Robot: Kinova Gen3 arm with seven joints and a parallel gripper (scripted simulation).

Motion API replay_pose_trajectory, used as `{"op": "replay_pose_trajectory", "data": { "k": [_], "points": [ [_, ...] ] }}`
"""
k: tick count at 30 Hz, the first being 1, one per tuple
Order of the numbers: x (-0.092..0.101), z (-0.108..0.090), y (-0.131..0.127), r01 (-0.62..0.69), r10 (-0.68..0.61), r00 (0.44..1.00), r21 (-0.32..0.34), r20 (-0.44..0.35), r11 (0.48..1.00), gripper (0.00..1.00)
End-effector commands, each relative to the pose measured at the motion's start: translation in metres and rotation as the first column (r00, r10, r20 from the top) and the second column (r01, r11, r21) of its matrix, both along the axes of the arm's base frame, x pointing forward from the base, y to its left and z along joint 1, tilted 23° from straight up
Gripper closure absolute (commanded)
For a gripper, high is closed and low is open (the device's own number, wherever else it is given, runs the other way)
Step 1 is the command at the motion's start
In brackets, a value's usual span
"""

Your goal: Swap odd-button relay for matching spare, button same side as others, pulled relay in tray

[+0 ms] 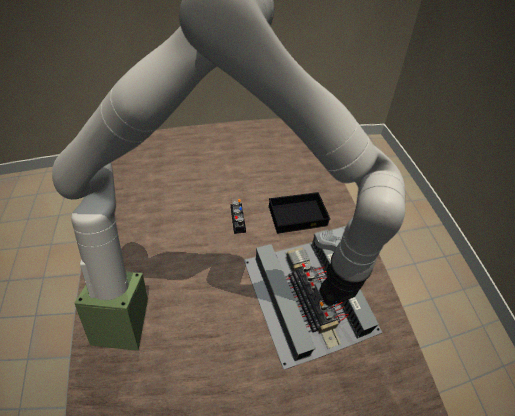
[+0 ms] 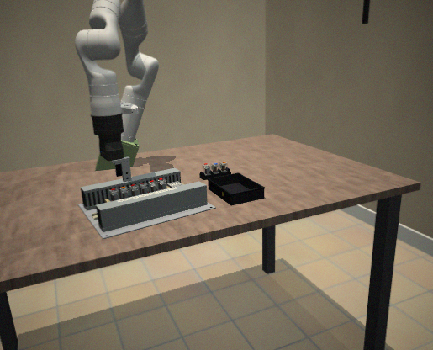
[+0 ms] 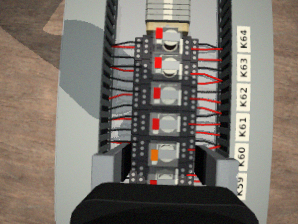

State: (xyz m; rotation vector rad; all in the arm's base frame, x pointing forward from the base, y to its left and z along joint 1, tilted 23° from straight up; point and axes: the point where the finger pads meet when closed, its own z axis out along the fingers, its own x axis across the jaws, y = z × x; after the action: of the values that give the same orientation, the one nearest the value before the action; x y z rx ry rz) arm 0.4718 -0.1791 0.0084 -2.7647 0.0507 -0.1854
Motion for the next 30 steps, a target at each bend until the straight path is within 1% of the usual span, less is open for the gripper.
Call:
{"op": "replay_pose_trajectory", "data": {
  "k": [1, 7, 21, 23, 24, 30],
  "points": [
    [0.0011, 0.0028, 0.0008, 0.006, -0.006, 1.000, 0.005, -0.001, 1.000, 0.00],
    [0.0001, 0.0014, -0.0008, 0.001, -0.001, 1.000, 0.000, 0.001, 1.000, 0.00],
    [0.0008, 0.0090, -0.0025, 0.007, -0.007, 1.000, 0.006, -0.001, 1.000, 0.00],
    [0.0008, 0.0090, -0.0025, 0.007, -0.007, 1.000, 0.006, -0.001, 1.000, 0.00],
    [-0.0006, 0.0055, -0.0018, -0.002, 0.002, 1.000, 0.002, -0.002, 1.000, 0.00],
    [0.0000, 0.0086, -0.0036, 0.002, -0.002, 1.000, 0.004, -0.002, 1.000, 0.00]
  ]
}}
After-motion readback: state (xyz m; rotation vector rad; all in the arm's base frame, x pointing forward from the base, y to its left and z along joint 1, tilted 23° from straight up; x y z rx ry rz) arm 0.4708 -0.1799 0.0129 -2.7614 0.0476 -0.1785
